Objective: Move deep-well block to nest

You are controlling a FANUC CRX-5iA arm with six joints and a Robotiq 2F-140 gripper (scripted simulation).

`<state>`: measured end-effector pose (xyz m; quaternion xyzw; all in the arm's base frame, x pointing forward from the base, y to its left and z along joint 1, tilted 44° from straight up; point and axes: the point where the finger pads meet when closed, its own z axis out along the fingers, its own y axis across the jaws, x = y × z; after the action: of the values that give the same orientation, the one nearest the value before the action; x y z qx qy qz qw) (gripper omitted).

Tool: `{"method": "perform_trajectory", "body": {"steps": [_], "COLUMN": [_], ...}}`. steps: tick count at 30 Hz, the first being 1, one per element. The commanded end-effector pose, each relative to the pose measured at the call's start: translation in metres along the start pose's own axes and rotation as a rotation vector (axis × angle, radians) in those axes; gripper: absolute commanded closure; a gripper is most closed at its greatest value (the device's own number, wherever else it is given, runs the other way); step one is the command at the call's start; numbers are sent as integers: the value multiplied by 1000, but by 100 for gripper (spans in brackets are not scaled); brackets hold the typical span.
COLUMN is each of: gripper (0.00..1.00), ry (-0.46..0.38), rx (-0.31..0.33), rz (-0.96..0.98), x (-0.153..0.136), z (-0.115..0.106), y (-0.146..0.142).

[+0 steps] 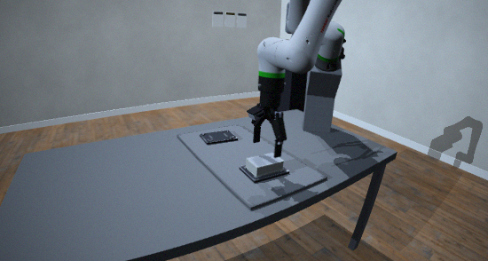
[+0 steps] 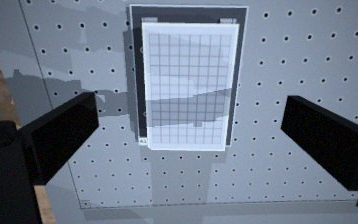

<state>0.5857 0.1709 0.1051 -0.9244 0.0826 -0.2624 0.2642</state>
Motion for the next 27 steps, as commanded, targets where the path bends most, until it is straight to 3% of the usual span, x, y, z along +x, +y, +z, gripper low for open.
{"method": "perform_trajectory", "body": {"steps": [1,27], "gripper": [0,0], "ry": [1,1], "rx": [0,0], "rz": [0,0], "x": [1,1], "z": [0,35], "y": [0,0]}}
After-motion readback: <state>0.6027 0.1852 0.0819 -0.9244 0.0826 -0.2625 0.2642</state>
